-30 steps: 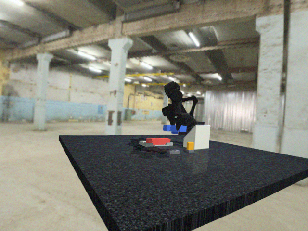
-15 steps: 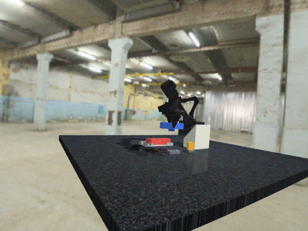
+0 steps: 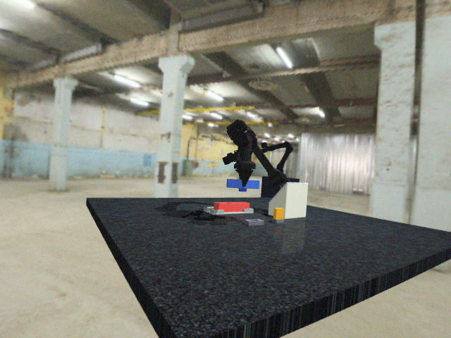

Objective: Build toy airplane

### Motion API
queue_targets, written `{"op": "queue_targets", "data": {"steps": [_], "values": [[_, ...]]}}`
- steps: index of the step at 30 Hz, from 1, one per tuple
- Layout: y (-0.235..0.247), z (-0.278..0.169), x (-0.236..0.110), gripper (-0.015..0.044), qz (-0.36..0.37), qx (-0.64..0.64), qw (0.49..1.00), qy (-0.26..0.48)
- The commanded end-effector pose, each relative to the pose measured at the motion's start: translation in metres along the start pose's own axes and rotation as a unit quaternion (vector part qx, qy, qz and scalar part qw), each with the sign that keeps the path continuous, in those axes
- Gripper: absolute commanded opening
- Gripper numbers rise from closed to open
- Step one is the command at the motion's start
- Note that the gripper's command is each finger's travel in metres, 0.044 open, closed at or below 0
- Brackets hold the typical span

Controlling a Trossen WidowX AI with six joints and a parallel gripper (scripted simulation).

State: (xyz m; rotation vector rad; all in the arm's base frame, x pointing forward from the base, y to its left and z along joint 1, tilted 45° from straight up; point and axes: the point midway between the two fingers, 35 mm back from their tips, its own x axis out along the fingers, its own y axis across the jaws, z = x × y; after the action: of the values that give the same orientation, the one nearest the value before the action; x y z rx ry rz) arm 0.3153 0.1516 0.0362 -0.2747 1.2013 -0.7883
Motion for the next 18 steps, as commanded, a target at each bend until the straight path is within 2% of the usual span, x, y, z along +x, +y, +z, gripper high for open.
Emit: {"op": "queue_targets", "data": {"steps": [1, 18], "values": [[-0.011, 0.006, 0.000, 0.0000, 0.002, 0.034, 0.999, -0.003], [-0.062, 0.028, 0.009, 0.0000, 0.004, 0.185, 0.983, -0.003]]}}
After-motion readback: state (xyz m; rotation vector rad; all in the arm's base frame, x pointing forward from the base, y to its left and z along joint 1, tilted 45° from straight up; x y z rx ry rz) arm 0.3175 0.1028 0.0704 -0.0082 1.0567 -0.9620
